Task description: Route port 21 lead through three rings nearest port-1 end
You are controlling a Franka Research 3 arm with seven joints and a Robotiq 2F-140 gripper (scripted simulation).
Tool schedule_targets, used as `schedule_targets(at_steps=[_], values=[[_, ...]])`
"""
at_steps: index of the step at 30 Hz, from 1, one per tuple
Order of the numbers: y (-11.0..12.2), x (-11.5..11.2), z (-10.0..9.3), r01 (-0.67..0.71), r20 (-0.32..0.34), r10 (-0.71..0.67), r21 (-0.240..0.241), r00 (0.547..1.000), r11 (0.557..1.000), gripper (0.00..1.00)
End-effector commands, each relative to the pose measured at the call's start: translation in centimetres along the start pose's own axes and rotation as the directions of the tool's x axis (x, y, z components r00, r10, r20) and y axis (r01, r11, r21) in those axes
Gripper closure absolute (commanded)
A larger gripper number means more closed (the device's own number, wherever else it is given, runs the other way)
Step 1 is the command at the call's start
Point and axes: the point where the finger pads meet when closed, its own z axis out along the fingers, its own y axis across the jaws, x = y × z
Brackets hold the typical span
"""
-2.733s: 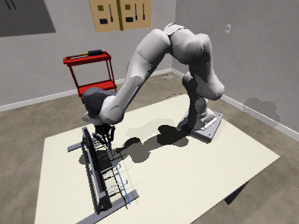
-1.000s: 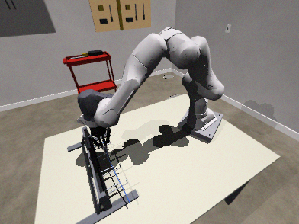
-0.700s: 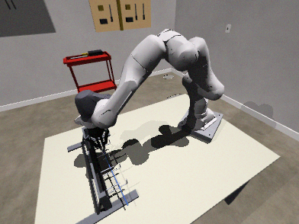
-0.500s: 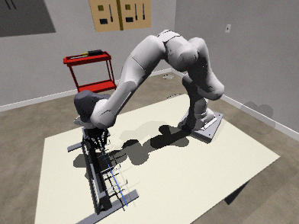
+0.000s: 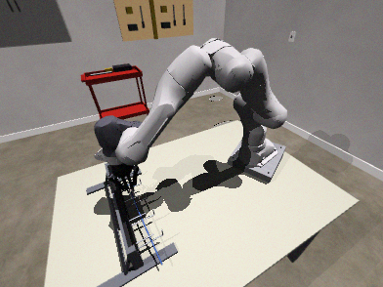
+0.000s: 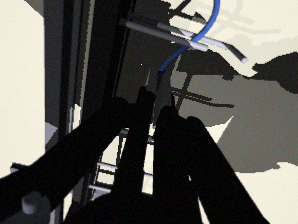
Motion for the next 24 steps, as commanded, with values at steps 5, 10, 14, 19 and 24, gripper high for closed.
schedule_targets(at_steps=[5, 10, 14, 19, 24], values=[[-0.04, 0.39, -0.03, -0.009, -0.001, 0.009, 0.001, 1.000, 1.000, 1.00], [-0.04, 0.39, -0.03, -0.009, -0.001, 0.009, 0.001, 1.000, 1.000, 0.80], [-0.04, 0.39, -0.03, -0.009, -0.001, 0.009, 0.001, 1.000, 1.000, 0.80], [-0.04, 0.39, -0.03, -0.009, -0.001, 0.009, 0.001, 1.000, 1.000, 0.80], [-0.04, 0.39, -0.03, -0.009, -0.001, 0.009, 0.001, 1.000, 1.000, 0.80]])
